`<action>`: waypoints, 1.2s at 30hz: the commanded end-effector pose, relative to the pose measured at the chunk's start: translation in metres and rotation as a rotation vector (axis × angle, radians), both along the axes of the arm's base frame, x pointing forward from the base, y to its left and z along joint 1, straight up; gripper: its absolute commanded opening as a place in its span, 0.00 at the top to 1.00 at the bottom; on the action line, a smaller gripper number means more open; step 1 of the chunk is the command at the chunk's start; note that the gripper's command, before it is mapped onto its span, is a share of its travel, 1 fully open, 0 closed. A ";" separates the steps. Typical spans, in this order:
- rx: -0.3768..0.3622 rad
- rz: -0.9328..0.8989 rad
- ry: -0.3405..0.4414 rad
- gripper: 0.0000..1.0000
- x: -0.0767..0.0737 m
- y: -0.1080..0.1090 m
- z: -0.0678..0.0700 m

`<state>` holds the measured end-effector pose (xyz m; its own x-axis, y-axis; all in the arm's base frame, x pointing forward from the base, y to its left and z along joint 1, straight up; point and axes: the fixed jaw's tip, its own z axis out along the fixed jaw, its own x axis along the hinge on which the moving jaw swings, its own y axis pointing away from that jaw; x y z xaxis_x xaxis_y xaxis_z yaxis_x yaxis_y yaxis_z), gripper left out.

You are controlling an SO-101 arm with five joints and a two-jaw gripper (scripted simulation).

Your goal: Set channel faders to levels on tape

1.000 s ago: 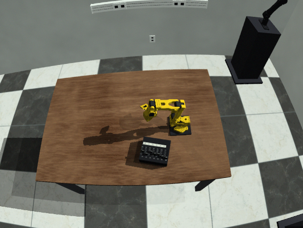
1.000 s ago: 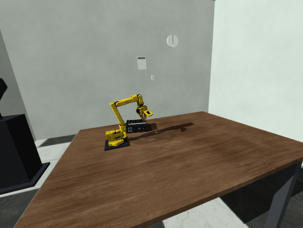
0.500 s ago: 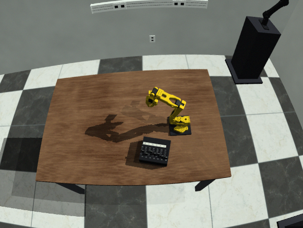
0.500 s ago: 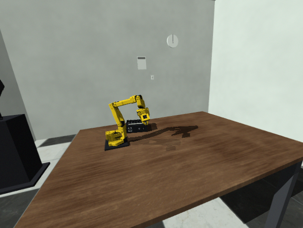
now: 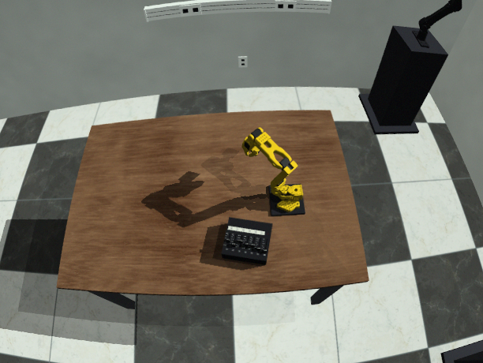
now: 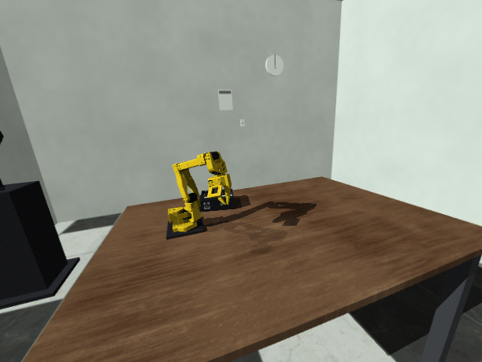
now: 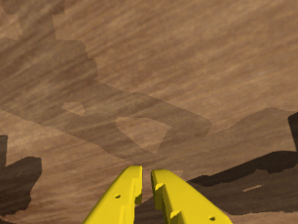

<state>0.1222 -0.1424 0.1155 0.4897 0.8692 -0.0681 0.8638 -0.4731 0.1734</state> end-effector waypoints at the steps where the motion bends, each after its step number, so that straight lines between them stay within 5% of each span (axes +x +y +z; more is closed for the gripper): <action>1: 0.008 -0.081 0.005 1.00 -0.012 -0.010 0.000; 14: 0.005 -0.176 0.002 1.00 -0.026 -0.020 0.001; 36: 0.005 -0.181 0.002 1.00 -0.027 -0.021 0.001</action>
<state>0.0973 -0.1628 0.1177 0.6305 0.7727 -0.0728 0.7699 -0.6107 0.1854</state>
